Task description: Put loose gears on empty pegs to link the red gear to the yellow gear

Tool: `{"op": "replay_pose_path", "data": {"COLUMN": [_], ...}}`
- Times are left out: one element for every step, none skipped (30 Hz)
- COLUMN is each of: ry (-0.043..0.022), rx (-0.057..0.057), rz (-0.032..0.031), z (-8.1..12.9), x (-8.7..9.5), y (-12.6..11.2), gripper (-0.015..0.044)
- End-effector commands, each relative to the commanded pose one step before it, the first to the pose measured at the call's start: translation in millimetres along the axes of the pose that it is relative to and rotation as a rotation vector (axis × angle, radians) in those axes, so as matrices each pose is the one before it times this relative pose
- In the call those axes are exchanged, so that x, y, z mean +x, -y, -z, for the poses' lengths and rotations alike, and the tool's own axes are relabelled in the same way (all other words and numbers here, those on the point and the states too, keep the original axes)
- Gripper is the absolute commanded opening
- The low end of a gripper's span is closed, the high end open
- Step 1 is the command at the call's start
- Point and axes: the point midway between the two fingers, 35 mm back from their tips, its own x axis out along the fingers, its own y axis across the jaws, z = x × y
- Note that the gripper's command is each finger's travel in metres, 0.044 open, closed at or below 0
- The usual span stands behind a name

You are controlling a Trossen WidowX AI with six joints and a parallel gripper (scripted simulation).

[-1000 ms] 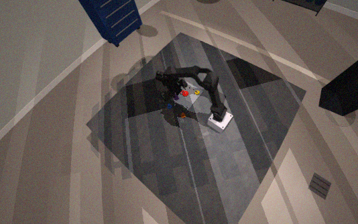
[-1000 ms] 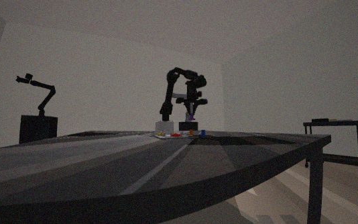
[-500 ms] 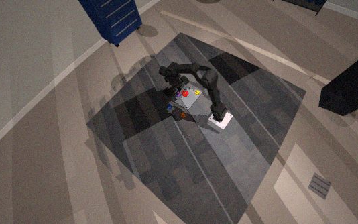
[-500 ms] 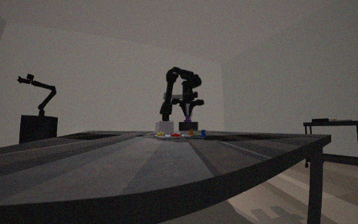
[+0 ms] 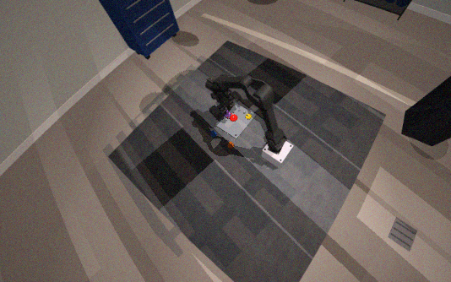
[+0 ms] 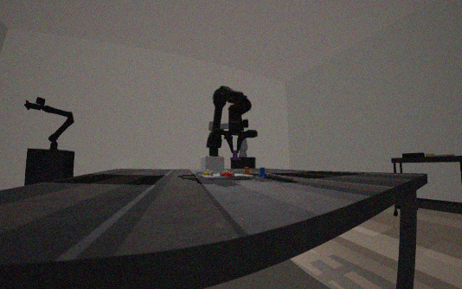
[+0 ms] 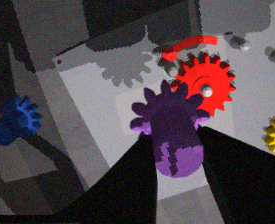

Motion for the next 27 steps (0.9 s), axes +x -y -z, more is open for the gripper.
{"op": "replay_pose_path", "data": {"ry": [0.00981,0.00002,0.00002,0.00002,0.00002,0.00002,0.00001,0.00001,0.00001,0.00001,0.00001,0.00021,0.00022,0.00021,0.00005,0.00004,0.00004,-0.00008,-0.00009,-0.00018,-0.00018,-0.00014,-0.00009,-0.00003,0.00001,0.00003,0.00003], "rx": [-0.0048,-0.0004,-0.0004,-0.0004,-0.0004,-0.0004,-0.0004,-0.0004,-0.0004,-0.0004,-0.0004,-0.0006,-0.0006,-0.0006,-0.0004,-0.0004,-0.0004,-0.0002,-0.0002,-0.0001,-0.0001,-0.0001,0.0,0.0,0.0,0.0,0.0], "rz": [0.00317,0.00007,0.00007,0.00007,0.00007,0.00007,0.00007,0.00007,0.00007,0.00007,0.00007,-0.00012,-0.00011,-0.0001,0.00003,0.00004,0.00004,0.00013,0.00014,0.0002,0.0002,0.00016,0.00009,0.00003,0.0,0.0,0.0], "z": [-6.85,-0.97,-0.95,-0.93,-0.91,-0.88,-0.86,-0.84,-0.81,-0.79,-0.77,-0.68,-0.66,-0.64,-0.62,-0.6,-0.58,-0.57,-0.54,-0.52,-0.5,-0.38,-0.22,-0.07,-0.18,-0.4,-0.38], "x": [1.24,0.82,0.83,0.83,0.83,0.84,0.84,0.84,0.84,0.85,0.85,0.76,0.76,0.76,0.78,0.79,0.79,0.81,0.81,0.82,0.82,0.65,0.39,0.13,0.03,0.06,0.06], "y": [9.9,2.62,2.63,2.64,2.65,2.67,2.68,2.69,2.7,2.71,2.72,2.44,2.45,2.46,2.53,2.54,2.55,2.59,2.6,2.62,2.63,2.07,1.24,0.41,0.02,0.03,0.03], "gripper": [0.0,0.0,0.0,0.0,0.0,0.0,0.0,0.0,0.0,0.0,0.0,0.0,0.0,0.0,0.0,0.0,0.0,0.0,0.0,0.0,0.0,0.0,0.0,0.0,0.0,0.0,0.0]}}
